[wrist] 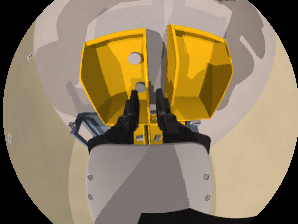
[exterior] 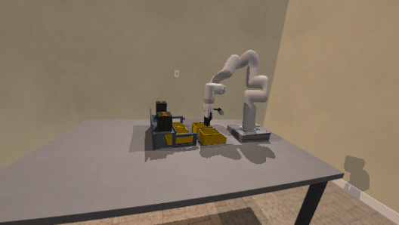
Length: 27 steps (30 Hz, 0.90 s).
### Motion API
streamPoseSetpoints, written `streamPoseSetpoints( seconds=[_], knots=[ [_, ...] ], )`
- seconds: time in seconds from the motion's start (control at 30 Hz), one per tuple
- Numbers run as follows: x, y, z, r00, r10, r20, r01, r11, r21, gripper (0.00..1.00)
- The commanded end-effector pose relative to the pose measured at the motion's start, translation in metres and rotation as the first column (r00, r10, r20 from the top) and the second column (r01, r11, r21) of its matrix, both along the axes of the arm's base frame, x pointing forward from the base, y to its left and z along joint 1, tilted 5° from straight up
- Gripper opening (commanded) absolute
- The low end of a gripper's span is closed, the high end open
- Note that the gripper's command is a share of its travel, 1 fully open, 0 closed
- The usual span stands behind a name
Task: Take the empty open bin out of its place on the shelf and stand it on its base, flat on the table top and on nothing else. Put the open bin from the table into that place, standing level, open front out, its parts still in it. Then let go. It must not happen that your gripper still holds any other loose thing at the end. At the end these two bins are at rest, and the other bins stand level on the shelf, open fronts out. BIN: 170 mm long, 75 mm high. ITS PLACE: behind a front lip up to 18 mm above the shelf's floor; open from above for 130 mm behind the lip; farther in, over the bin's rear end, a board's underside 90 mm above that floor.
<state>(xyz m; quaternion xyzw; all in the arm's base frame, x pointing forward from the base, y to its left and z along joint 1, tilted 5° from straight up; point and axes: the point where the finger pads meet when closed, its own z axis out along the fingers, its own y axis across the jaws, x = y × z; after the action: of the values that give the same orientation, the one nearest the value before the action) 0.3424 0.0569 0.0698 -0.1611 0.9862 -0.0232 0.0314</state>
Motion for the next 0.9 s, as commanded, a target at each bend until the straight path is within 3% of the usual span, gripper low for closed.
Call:
streamPoseSetpoints(
  seconds=[0.0,0.87],
  knots=[
    [0.0013,0.0004,0.0008,1.0,0.0,0.003,0.0,1.0,0.001,0.26],
    [0.0016,0.0002,-0.0036,1.0,0.0,0.003,0.0,1.0,0.001,0.26]
  ],
)
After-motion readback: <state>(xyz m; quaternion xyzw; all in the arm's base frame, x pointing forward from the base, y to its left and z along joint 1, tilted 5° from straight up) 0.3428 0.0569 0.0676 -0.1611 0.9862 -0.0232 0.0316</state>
